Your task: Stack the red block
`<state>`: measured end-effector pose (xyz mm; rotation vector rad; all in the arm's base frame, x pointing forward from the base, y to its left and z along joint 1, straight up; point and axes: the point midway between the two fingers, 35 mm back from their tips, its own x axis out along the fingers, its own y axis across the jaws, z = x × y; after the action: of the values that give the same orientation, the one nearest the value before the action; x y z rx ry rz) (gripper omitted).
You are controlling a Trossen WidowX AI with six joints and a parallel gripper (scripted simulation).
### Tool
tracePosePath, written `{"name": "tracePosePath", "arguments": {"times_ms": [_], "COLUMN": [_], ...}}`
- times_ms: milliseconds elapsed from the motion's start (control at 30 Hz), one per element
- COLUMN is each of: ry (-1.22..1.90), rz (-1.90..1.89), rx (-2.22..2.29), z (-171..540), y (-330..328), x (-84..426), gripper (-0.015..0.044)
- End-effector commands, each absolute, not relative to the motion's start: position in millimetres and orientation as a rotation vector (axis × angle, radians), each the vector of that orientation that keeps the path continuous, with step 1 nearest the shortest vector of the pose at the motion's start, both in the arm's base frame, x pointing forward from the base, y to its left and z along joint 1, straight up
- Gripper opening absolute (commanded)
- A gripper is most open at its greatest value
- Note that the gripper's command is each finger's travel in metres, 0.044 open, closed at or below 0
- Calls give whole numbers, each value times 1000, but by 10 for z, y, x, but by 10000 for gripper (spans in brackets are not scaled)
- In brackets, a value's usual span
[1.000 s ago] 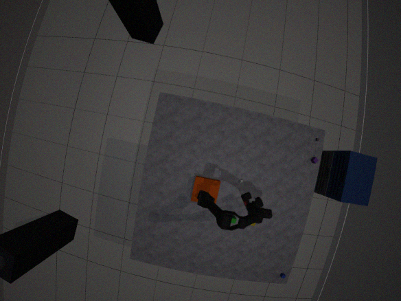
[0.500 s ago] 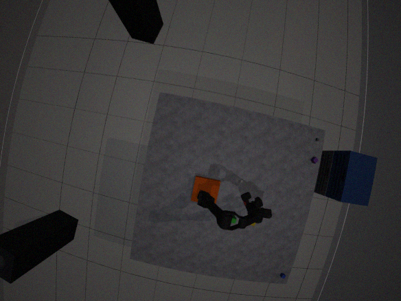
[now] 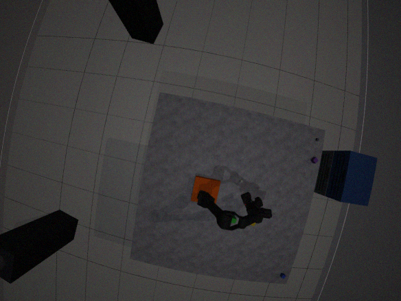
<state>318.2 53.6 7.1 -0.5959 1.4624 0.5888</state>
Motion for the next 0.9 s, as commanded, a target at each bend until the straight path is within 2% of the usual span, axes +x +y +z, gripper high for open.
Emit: {"name": "tracePosePath", "arguments": {"times_ms": [0, 100, 133, 867], "ry": [1466, 1466, 1466, 1466], "rz": [586, 586, 586, 586], "rx": [-596, -596, -596, -596], "z": [68, 134, 171, 1227], "y": [530, 532, 533, 534], "x": [3174, 3178, 3179, 3160], "gripper": [85, 6, 0, 0]}}
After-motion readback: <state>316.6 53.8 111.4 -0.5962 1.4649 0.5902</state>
